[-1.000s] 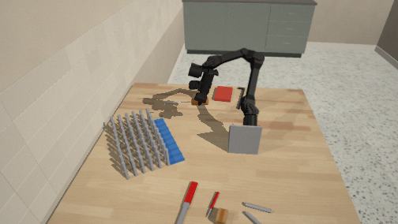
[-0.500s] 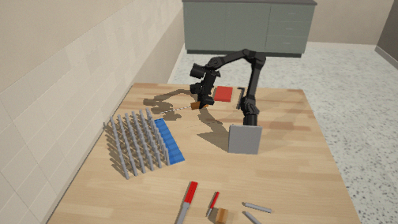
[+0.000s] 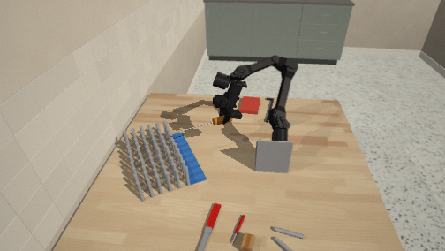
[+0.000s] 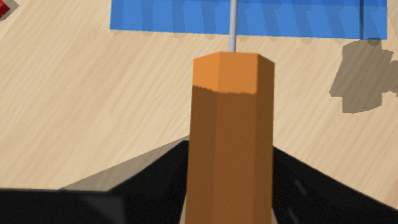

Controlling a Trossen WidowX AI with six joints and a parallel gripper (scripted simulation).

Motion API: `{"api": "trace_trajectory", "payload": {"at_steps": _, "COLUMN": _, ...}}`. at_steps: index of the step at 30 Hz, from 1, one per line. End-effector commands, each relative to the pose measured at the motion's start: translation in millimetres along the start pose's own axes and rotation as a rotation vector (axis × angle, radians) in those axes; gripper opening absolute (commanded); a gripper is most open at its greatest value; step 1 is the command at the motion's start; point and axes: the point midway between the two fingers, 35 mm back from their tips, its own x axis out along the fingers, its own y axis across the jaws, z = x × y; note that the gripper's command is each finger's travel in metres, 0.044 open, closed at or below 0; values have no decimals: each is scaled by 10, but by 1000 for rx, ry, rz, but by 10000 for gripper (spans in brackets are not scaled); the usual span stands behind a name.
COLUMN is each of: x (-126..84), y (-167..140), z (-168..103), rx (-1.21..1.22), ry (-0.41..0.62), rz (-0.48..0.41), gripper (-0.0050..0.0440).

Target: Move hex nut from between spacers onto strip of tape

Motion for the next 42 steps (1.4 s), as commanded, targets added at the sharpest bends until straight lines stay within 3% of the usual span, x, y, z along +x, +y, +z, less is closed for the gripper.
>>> {"api": "trace_trajectory", "payload": {"at_steps": 1, "x": 135, "y": 2, "z": 11, "rx": -1, "ry": -9, "rz": 11, "gripper": -50}}
{"api": "trace_trajectory", "payload": {"at_steps": 12, "x": 720, "y": -22, "z": -140, "rx": 4, "ry": -13, "rz": 21, "gripper": -50}}
{"api": "trace_trajectory", "payload": {"at_steps": 14, "x": 720, "y": -22, "z": -140, "rx": 4, "ry": -13, "rz": 21, "gripper": -50}}
{"api": "trace_trajectory", "payload": {"at_steps": 28, "x": 1321, "y": -26, "z": -534, "rx": -2, "ry": -16, "rz": -4, "gripper": -50}}
{"api": "trace_trajectory", "payload": {"at_steps": 42, "x": 1396, "y": -53, "z": -463, "rx": 0, "ry": -19, "rz": -17, "gripper": -50}}
